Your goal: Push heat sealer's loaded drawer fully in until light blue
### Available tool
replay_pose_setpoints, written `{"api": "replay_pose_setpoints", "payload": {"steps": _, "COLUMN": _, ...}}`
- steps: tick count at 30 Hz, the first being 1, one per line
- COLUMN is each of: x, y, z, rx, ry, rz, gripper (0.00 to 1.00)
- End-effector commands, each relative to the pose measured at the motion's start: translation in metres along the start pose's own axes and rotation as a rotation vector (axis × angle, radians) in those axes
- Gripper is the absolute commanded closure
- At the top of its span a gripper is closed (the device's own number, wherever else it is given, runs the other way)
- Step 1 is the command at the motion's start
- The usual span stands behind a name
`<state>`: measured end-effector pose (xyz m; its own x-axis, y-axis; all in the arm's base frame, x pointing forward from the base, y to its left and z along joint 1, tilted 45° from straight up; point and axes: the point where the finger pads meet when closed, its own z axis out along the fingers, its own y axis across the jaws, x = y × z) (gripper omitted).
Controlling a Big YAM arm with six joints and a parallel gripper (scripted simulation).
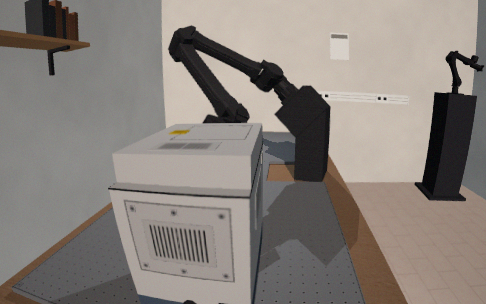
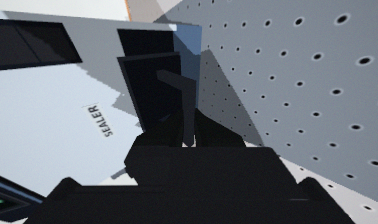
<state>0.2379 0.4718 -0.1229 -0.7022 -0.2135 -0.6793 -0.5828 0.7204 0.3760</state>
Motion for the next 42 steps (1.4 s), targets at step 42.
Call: {"api": "replay_pose_setpoints", "payload": {"steps": 42, "x": 0.010, "y": 0.012, "z": 0.006, "rx": -0.049, "ry": 0.021, "rz": -0.020, "gripper": 1.00}}
